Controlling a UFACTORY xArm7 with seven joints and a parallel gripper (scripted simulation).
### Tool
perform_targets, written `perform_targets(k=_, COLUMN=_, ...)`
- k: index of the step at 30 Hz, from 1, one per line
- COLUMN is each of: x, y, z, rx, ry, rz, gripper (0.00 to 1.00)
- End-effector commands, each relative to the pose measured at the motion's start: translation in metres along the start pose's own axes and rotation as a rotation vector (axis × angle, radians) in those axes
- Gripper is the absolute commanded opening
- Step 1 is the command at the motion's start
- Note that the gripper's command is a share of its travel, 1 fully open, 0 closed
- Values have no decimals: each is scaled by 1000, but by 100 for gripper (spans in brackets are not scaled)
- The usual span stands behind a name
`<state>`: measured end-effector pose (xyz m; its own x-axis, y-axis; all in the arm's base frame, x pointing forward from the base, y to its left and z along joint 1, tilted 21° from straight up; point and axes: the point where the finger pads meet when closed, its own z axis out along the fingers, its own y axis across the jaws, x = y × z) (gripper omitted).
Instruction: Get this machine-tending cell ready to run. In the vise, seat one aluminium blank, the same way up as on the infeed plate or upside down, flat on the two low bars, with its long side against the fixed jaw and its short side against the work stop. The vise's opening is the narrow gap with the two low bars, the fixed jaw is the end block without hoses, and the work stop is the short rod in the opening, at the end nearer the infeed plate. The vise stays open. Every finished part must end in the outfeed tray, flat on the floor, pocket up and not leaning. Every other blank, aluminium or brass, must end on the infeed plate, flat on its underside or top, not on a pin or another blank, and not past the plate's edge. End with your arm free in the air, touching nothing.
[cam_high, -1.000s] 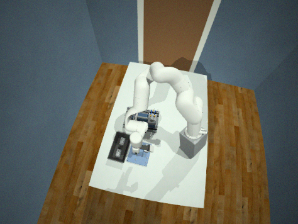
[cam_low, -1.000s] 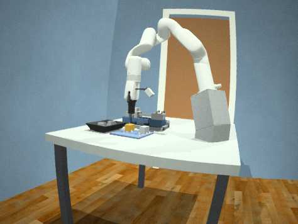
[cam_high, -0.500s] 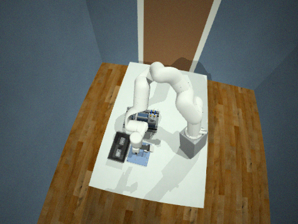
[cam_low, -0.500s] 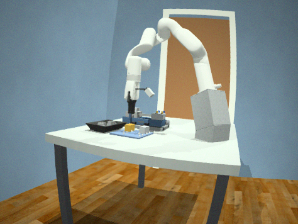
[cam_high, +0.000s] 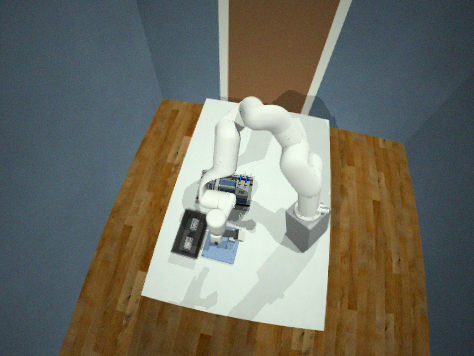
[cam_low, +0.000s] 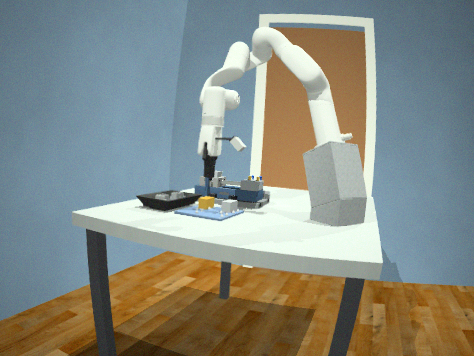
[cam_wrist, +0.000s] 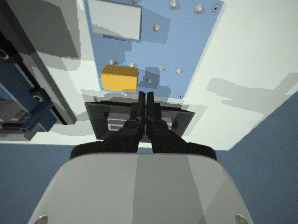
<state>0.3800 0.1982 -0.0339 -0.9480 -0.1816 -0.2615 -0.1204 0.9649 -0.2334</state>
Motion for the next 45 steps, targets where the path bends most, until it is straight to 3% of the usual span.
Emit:
perform_targets(k=1, x=-1, y=1, z=-10, rx=-2, ry=-2, rz=-1, gripper=0)
perform_targets(k=12, x=-1, y=1, z=-40, rx=-2, ry=-2, rz=-1, gripper=0)
perform_targets(k=21, x=-1, y=1, z=-55, rx=-2, ry=-2, rz=-1, gripper=0)
perform_targets(k=35, x=-2, y=1, z=-61, rx=-2, ry=-2, rz=-1, gripper=0)
perform_targets(k=39, x=-46, y=4, z=-63, rx=-5, ry=-6, rz=3, gripper=0)
perform_targets(k=45, x=-89, y=3, z=-63, rx=-5, ry=-7, rz=4, gripper=0)
